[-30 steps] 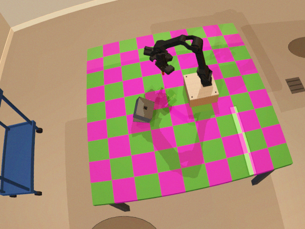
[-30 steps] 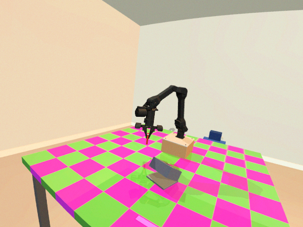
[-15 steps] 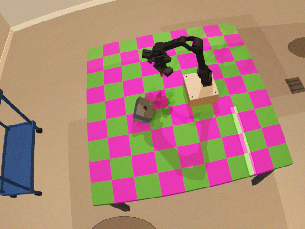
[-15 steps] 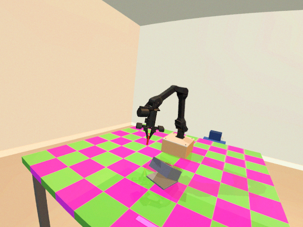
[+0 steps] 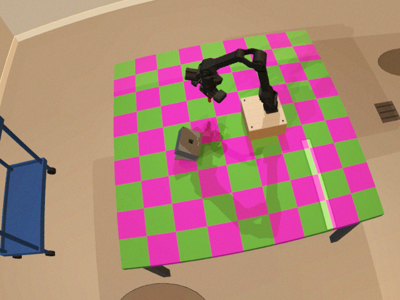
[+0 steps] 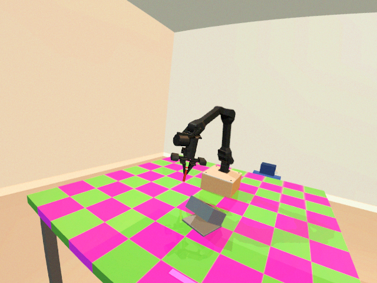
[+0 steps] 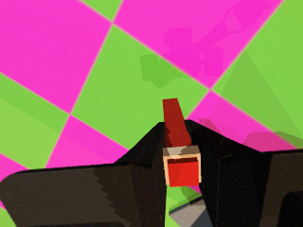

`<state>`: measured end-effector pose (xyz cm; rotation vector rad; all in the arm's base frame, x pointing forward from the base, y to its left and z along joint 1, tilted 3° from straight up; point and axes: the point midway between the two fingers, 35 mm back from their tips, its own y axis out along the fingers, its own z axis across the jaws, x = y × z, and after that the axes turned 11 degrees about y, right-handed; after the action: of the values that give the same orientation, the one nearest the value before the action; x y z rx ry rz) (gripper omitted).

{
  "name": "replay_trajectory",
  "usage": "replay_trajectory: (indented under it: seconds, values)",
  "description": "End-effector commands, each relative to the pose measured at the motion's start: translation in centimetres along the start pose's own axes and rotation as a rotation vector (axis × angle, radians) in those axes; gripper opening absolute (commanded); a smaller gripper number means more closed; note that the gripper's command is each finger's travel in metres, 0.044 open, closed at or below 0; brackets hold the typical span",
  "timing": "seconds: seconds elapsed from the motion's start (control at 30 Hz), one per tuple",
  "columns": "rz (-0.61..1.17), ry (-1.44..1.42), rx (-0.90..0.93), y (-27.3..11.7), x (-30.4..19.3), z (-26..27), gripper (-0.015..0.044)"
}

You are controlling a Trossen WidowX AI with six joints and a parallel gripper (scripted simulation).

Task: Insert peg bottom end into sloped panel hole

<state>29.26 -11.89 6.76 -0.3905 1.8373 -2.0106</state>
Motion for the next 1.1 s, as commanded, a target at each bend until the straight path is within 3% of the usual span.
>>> replay_trajectory:
  seconds: [0.0,1.07]
  values:
    - [0.006,-0.013,0.022,-0.3,-0.6,-0.2,0.0]
    - [0.034,-0.134,0.105,-1.4,-4.3,-2.4,0.0]
